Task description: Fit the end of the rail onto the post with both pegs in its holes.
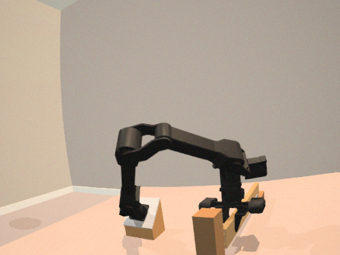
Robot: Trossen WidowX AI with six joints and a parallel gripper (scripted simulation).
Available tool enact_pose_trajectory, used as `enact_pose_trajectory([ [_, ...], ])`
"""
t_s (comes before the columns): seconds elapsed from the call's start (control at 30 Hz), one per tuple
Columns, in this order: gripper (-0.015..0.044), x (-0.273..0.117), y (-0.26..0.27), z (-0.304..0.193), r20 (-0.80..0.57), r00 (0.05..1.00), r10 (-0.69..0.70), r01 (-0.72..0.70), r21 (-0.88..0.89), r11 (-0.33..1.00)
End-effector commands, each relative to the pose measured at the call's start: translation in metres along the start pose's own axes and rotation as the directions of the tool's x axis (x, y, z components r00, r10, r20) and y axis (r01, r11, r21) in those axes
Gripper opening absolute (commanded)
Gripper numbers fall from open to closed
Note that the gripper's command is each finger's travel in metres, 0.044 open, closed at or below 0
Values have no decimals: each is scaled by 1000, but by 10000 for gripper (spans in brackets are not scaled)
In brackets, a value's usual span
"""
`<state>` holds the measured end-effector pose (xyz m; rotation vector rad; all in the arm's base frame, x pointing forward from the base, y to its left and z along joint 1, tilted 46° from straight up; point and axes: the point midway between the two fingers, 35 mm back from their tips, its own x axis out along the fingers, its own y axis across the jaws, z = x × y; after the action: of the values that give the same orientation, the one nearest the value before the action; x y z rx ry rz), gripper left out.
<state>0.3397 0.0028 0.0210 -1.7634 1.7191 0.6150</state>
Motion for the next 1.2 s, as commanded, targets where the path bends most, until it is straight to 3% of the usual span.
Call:
enact_pose_trajectory([
  [0.0,0,-7,-2,3,16,1000,-12,12,1,1000],
  [1.17,0,-3,0,3,16,1000,-12,12,1,1000],
])
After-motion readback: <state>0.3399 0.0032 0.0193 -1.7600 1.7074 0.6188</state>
